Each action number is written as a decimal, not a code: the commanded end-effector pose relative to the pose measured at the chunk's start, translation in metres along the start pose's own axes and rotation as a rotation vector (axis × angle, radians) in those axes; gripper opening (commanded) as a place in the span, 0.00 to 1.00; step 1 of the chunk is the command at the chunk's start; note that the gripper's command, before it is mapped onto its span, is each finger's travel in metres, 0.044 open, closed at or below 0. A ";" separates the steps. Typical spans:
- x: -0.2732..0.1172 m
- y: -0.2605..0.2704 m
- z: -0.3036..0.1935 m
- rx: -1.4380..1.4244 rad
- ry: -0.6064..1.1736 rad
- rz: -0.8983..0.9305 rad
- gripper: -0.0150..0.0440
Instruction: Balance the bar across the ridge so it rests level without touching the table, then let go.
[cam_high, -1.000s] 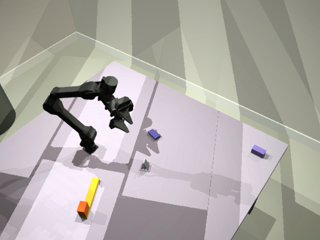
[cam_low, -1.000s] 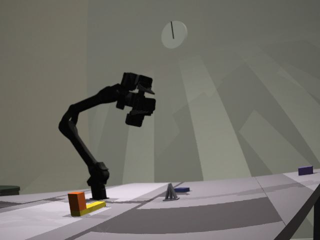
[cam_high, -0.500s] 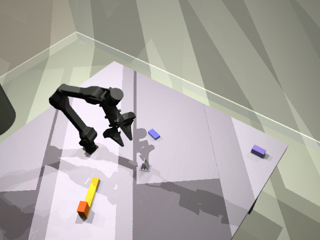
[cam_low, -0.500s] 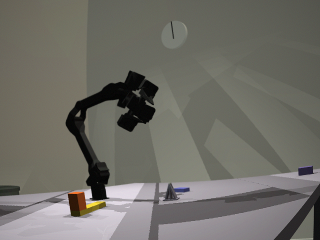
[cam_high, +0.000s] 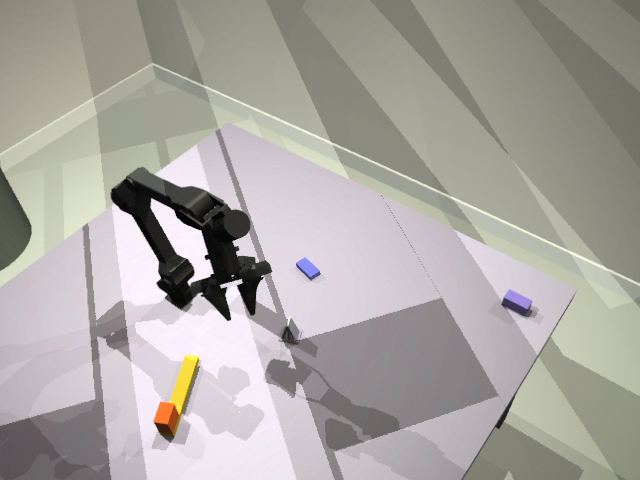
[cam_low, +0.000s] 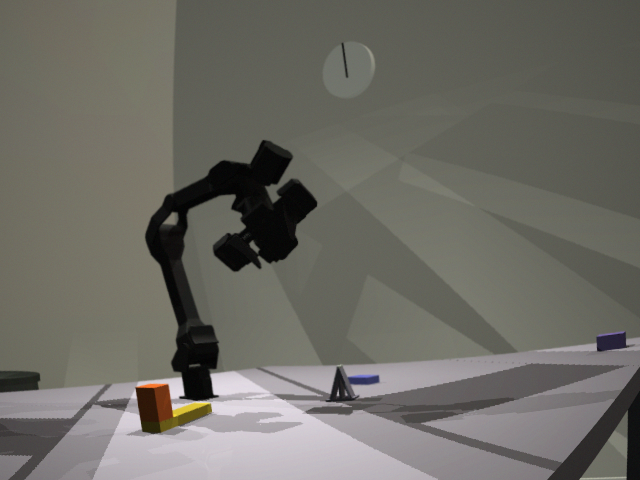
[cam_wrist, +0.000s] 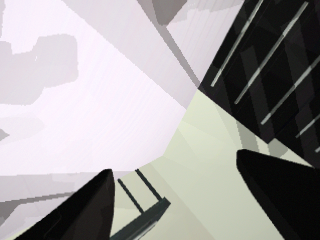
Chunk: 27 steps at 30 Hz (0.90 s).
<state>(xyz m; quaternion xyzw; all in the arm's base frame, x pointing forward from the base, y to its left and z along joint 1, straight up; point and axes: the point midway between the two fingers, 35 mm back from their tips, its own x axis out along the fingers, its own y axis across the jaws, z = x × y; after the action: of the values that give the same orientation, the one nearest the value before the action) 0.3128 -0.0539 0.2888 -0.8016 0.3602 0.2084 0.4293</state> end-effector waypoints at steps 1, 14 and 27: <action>0.013 0.012 -0.006 -0.056 -0.028 0.071 0.79; 0.046 0.055 -0.026 -0.183 -0.142 0.268 0.79; 0.068 0.103 -0.044 -0.256 -0.312 0.418 0.79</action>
<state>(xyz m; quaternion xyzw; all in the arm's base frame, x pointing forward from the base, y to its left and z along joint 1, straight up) 0.2864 -0.1473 0.2211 -0.7293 0.4217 0.4292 0.3256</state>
